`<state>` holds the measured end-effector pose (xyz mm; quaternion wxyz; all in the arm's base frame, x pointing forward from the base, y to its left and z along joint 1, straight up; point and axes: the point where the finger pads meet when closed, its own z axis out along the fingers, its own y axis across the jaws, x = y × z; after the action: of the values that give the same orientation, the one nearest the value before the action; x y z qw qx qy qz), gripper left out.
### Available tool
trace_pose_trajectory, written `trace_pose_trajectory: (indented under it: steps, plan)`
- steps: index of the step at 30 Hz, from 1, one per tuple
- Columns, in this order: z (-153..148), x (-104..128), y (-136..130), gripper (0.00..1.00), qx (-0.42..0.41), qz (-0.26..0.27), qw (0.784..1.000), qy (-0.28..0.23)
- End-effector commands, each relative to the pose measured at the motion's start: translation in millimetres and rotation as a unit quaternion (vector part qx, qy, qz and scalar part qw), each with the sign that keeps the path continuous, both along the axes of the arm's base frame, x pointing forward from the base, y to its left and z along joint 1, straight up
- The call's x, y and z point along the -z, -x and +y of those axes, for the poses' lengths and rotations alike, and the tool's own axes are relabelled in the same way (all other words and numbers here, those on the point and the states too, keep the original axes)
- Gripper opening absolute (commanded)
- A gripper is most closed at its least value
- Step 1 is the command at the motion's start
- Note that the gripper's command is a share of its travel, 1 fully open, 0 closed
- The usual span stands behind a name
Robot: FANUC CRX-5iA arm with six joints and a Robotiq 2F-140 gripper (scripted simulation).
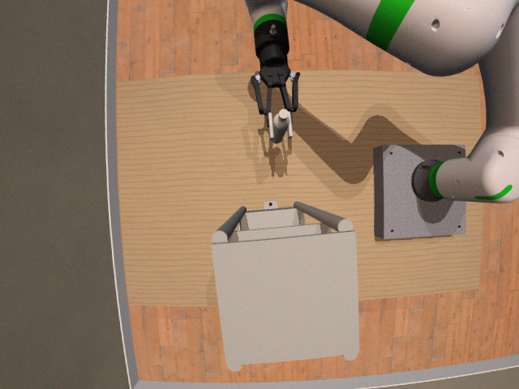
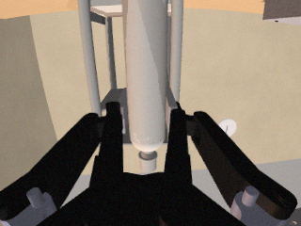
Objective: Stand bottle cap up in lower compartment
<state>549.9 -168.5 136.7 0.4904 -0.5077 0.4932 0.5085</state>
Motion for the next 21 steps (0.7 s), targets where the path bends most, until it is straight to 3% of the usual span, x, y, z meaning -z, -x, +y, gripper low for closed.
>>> trace_pose_trajectory:
  steps: [1, 21]
  plan:
    - [0.0, -0.4, -0.1, 0.00, 0.000, 0.000, 1.000, 0.000]
    - [2.9, -0.4, 0.0, 0.00, 0.000, 0.000, 1.000, 0.000]
